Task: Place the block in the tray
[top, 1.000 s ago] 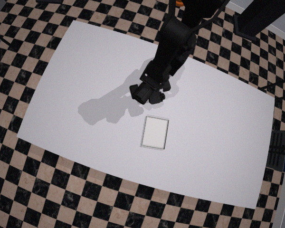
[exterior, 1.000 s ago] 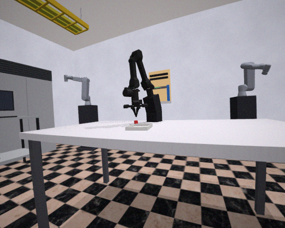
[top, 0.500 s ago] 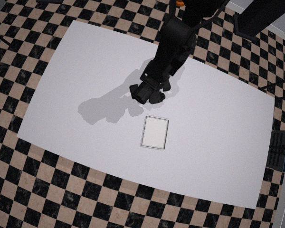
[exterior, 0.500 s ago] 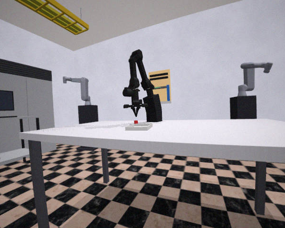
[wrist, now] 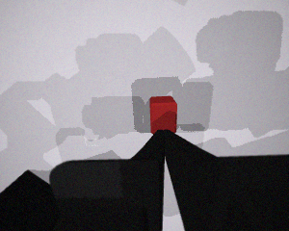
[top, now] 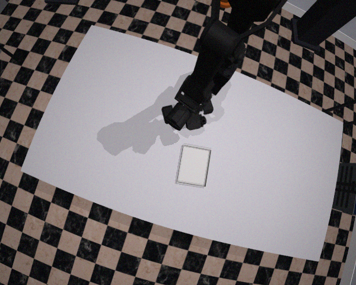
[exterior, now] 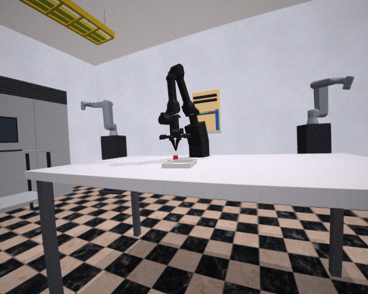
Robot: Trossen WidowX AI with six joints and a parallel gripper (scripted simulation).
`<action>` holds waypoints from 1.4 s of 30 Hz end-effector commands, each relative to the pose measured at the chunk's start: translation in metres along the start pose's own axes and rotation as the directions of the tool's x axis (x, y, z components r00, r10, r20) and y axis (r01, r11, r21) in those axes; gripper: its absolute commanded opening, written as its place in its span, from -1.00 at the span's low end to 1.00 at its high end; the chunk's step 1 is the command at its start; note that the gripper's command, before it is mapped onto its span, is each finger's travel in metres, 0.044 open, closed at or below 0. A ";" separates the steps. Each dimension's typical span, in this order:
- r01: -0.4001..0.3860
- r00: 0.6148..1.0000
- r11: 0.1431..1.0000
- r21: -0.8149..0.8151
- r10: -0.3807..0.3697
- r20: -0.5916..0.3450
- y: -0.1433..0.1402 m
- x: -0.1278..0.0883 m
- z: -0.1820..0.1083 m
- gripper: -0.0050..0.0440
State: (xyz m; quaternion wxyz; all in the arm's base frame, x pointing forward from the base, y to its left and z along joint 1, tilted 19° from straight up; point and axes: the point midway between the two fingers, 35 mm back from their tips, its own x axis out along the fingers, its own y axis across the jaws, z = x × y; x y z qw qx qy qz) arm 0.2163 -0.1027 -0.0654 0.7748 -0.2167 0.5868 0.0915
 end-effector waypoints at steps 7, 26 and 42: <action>0.012 1.000 1.000 -0.003 -0.012 0.001 -0.003 -0.002 0.001 0.06; 0.012 1.000 1.000 -0.003 -0.012 0.001 -0.003 0.003 0.001 0.06; 0.012 1.000 1.000 -0.003 -0.012 0.001 -0.003 0.019 0.001 0.06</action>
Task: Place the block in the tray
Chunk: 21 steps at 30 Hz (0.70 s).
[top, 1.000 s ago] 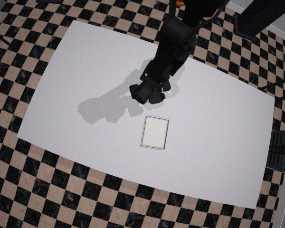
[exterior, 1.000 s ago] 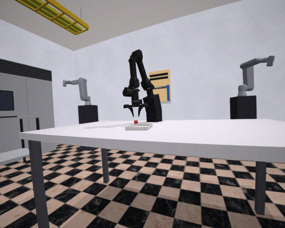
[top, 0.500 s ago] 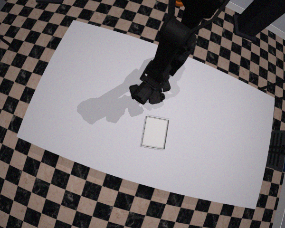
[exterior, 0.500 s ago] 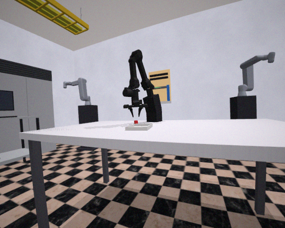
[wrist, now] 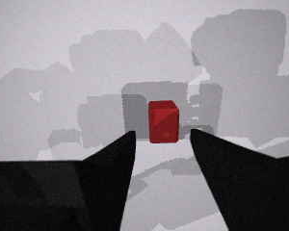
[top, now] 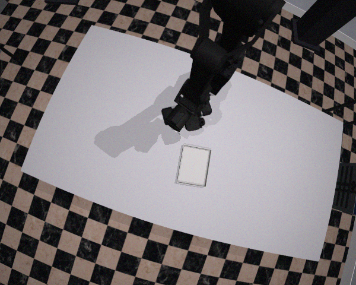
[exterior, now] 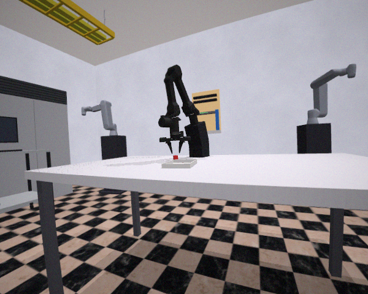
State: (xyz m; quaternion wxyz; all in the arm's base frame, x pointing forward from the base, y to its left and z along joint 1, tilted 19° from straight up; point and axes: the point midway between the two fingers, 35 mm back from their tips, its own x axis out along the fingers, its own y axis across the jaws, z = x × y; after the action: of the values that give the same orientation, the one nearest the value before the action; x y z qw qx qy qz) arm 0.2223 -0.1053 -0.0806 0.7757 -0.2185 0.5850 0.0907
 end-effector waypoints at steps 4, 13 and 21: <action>0.008 1.000 1.000 -0.002 -0.008 -0.002 -0.002 0.006 0.001 0.06; 0.008 1.000 1.000 -0.002 -0.008 -0.002 -0.002 0.007 0.001 0.06; 0.008 1.000 1.000 -0.002 -0.008 -0.002 -0.002 0.007 0.001 0.06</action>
State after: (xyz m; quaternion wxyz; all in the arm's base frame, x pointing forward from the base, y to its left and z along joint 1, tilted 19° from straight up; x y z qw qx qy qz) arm 0.2241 -0.1060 -0.0889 0.7745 -0.2178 0.5867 0.0922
